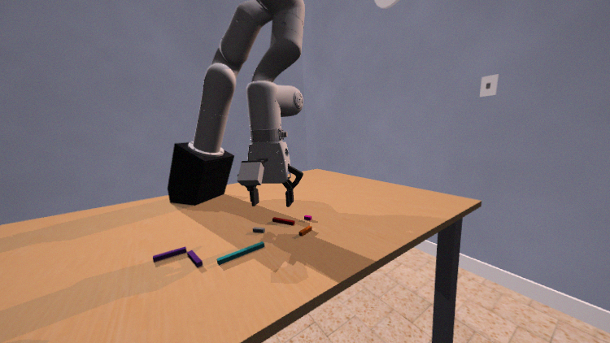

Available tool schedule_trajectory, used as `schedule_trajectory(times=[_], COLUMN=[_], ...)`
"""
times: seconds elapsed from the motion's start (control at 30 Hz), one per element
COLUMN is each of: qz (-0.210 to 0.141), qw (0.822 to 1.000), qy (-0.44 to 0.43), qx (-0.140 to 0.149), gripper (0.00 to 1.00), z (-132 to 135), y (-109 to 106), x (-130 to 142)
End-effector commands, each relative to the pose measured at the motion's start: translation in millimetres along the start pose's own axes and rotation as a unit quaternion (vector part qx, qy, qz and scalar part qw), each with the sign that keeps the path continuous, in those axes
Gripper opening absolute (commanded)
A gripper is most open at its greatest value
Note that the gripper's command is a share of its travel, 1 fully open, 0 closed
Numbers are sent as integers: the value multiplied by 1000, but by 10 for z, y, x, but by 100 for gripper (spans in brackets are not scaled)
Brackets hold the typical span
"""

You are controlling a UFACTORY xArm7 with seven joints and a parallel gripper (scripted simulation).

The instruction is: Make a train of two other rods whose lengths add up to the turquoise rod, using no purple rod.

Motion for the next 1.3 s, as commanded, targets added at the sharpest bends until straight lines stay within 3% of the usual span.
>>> schedule_trajectory(times=[0.0, 0.33, 0.8, 1.27], qz=[1, 1, 1, -1], qw=[1000, 996, 968, 903], qy=[-7, -85, -249, -430], qx=[-1, 1, 5, 7], gripper=[100, 100, 100, 100], z=[1, 59, 196, 376], y=[-3, 5, 20, 29], x=[-19, -135, -379, -651])
Point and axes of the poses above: the point where the finger pads meet when closed, its own y axis out along the fingers, its own z axis across the jaws, x = y × z, the point moved 2 cm from there along -y, back along the fingers, and after that the axes turned 6 degrees about y, right-handed, at the moved point
